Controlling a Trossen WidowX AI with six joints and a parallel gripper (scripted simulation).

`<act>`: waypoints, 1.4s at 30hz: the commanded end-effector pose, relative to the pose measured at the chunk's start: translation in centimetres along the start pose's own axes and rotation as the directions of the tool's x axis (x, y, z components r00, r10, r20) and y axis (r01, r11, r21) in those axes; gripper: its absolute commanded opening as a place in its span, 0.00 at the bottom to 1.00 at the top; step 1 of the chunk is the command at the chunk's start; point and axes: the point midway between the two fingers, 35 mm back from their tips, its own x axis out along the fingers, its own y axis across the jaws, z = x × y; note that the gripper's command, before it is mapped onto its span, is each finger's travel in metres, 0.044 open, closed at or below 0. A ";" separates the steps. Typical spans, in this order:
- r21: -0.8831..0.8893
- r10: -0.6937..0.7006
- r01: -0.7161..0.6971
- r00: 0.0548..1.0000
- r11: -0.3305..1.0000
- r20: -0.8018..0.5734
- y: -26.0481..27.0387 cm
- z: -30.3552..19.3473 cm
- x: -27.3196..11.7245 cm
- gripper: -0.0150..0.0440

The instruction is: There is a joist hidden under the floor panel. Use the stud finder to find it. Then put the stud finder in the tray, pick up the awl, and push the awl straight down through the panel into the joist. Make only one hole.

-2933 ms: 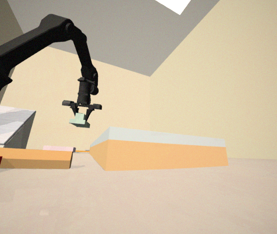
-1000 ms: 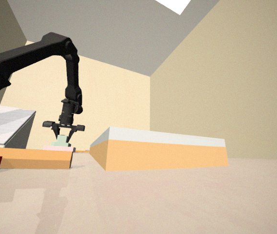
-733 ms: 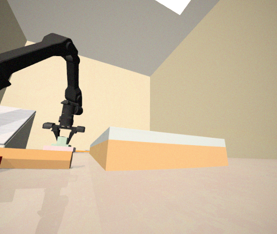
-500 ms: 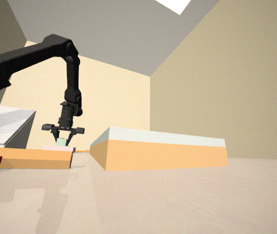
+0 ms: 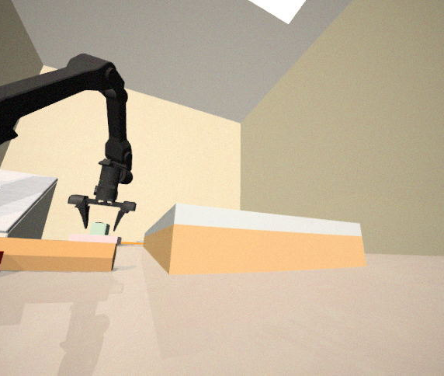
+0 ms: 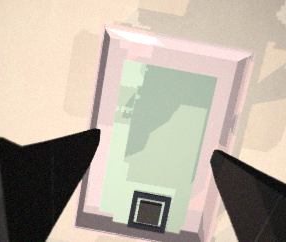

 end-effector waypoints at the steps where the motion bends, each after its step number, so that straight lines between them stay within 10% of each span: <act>1: 0.003 -0.008 0.008 1.000 1.000 0.026 -0.1 1.8 -5.1 1.00; 8: 0.026 -0.015 0.015 0.999 1.000 0.036 -1.1 1.5 -6.8 1.00; 21: 0.501 -0.070 0.029 0.996 0.865 0.062 -15.1 -14.0 -12.8 1.00; 42: 0.964 -0.025 0.186 0.982 0.190 -0.185 -13.4 -48.0 -14.7 1.00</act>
